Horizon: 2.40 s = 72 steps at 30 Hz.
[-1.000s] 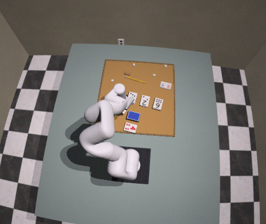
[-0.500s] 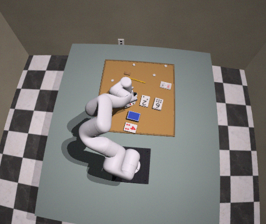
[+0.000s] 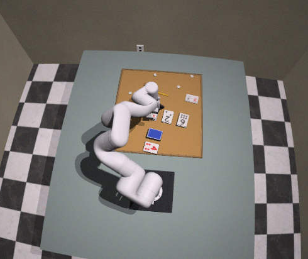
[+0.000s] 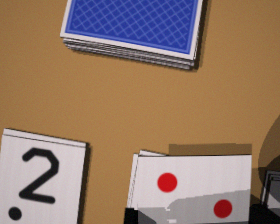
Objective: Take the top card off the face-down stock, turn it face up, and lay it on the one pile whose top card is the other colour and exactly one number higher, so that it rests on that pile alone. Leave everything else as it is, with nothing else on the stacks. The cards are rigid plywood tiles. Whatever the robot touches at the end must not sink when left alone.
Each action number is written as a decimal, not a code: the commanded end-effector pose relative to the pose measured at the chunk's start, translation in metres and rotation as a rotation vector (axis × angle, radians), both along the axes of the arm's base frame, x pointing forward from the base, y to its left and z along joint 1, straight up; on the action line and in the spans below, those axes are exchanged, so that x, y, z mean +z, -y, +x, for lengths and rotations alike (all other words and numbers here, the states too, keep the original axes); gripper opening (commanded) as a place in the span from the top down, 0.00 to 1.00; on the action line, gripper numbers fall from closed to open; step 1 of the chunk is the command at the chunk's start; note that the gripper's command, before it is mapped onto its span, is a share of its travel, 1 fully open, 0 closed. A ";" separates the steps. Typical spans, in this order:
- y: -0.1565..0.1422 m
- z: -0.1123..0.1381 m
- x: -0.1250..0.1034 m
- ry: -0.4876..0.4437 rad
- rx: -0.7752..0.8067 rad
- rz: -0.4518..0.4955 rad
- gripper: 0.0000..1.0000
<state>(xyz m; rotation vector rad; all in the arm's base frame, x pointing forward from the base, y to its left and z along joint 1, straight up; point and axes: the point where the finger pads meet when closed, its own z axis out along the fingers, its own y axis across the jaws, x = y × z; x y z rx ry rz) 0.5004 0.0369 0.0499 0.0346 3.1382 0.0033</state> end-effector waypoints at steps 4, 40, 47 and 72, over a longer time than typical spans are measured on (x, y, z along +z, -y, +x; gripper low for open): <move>0.007 0.012 0.003 -0.006 -0.124 -0.002 0.26; 0.008 0.014 -0.002 -0.006 -0.142 -0.002 0.26; 0.008 0.014 -0.011 -0.006 -0.142 -0.002 0.26; 0.007 0.015 -0.029 -0.006 -0.142 -0.002 0.26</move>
